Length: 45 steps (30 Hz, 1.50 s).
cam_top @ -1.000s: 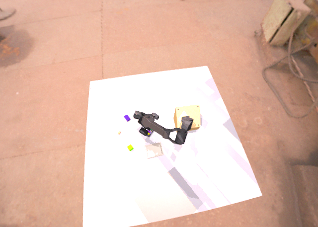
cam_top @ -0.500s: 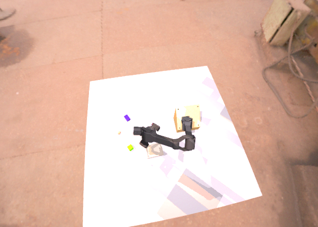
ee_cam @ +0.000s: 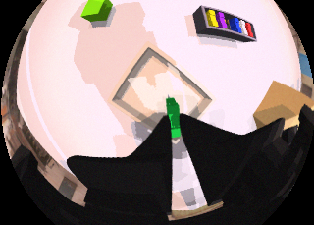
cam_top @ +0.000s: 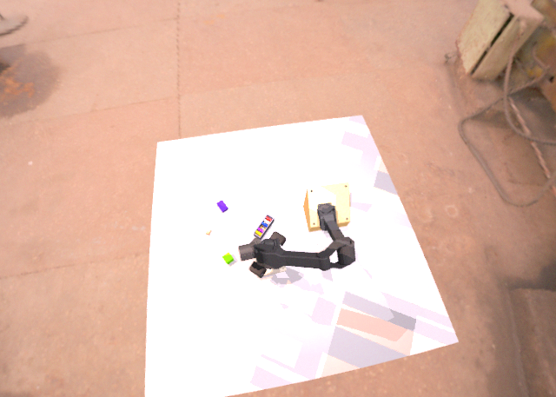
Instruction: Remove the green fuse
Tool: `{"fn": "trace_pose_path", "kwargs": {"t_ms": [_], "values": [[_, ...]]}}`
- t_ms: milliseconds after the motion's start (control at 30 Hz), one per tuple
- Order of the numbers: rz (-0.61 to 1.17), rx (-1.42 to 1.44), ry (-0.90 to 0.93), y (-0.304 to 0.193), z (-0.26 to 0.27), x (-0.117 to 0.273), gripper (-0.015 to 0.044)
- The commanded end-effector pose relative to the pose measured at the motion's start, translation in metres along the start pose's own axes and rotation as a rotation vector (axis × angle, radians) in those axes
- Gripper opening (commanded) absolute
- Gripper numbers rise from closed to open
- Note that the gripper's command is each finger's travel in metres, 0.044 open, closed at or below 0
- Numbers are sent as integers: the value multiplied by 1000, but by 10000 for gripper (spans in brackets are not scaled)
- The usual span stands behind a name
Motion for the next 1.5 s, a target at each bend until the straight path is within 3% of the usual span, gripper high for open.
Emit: {"fn": "trace_pose_path", "kwargs": {"t_ms": [0, 933, 1333, 1467], "values": [[3, -1, 5, -3, 2, -1, 0], [4, -1, 7, -4, 3, -39, 0], [4, 6, 13, -4, 5, -36, 315], [3, -1, 5, -3, 3, -2, 330]]}}
Point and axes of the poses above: the point midway between the two fingers, 35 mm back from their tips, its own x axis back along the fingers, its own z axis across the jaws, y = z × x, the point moved 1 cm from there along x, back along the fingers, and after that the axes turned 2 degrees about x, right-handed, at the moved point
